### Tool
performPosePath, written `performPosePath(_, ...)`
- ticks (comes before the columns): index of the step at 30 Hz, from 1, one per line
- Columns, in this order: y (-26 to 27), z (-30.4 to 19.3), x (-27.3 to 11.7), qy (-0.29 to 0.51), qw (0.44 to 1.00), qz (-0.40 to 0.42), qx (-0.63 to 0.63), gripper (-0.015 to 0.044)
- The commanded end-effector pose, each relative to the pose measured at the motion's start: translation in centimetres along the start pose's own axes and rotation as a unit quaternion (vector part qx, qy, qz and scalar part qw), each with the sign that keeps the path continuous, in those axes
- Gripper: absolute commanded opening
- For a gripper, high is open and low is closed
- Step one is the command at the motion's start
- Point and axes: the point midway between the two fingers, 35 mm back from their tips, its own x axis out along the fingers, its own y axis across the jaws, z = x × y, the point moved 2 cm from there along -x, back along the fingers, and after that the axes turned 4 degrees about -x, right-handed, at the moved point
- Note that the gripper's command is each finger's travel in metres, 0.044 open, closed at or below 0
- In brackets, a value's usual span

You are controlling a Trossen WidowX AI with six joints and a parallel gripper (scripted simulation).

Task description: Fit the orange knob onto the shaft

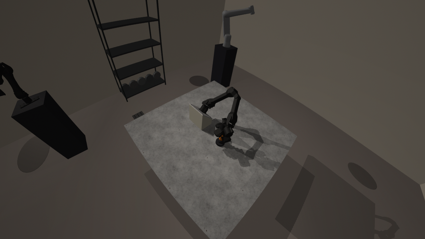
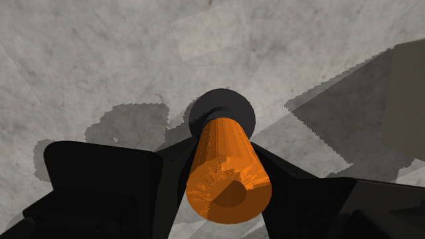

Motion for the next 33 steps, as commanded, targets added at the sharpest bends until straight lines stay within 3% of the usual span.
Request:
performPosePath(1, -0.03, 0.11, 0.09, -0.001, 1.0, 0.001, 0.011, 0.0)
performPosePath(33, -0.15, 0.01, -0.17, -0.001, 1.0, 0.001, 0.016, 0.0)
